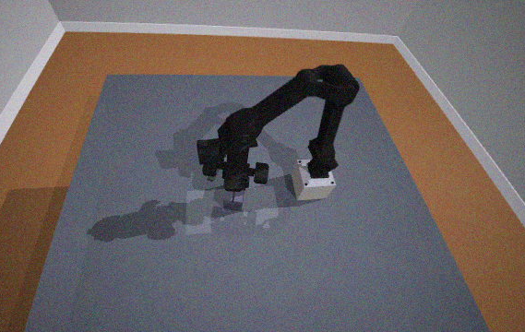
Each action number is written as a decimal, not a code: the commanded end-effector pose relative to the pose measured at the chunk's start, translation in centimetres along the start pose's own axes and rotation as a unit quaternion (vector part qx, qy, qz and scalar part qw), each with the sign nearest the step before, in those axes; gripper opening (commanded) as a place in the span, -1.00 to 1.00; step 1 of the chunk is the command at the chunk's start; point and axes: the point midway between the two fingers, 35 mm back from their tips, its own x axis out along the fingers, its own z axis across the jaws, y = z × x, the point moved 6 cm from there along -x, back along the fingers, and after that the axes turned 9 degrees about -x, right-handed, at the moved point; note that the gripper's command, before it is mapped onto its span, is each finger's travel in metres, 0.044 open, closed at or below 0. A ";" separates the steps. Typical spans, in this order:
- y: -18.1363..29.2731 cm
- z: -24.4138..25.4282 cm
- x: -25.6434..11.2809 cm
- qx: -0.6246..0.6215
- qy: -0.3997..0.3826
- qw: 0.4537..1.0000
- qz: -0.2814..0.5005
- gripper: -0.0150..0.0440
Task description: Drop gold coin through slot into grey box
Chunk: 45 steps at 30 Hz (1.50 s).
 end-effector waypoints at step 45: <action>0.0 0.1 1.2 0.000 -0.001 1.000 0.000 0.05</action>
